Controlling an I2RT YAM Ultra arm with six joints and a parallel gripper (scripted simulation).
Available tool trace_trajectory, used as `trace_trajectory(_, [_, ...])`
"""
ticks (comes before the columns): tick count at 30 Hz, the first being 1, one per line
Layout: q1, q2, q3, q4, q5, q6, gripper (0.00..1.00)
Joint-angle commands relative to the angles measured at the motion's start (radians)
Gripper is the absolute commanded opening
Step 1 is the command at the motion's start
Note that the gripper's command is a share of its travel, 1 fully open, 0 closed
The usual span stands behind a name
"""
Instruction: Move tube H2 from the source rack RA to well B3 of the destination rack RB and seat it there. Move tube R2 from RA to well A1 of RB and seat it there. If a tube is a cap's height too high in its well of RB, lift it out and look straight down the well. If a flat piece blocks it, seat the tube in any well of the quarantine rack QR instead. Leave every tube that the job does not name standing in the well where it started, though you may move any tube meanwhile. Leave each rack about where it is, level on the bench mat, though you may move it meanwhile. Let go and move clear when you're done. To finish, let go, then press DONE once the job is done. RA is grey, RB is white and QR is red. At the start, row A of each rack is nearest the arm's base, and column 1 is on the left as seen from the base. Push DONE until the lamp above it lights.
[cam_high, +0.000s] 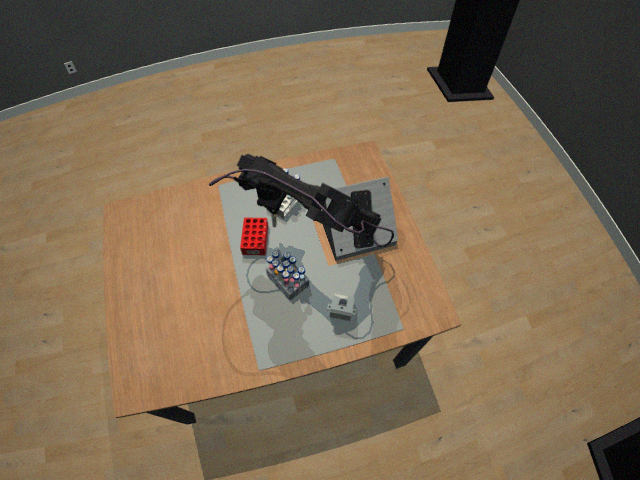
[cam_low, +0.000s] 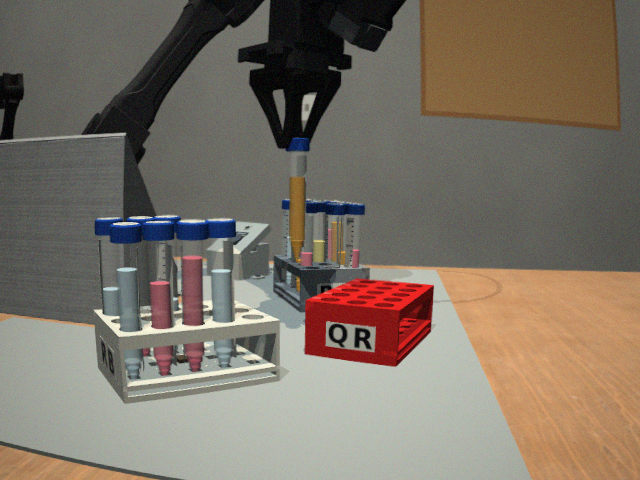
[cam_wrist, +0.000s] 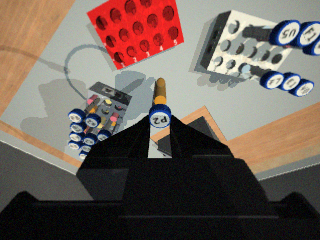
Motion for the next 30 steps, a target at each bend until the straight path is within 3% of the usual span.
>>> trace_trajectory(1, [-0.023,-0.017,0.016,-0.008,0.001,0.142,0.00])
trace_trajectory(9, [-0.024,-0.015,0.018,-0.010,0.000,0.403,0.00])
trace_trajectory(30, [0.111,-0.097,0.058,-0.050,-0.065,0.546,0.00])
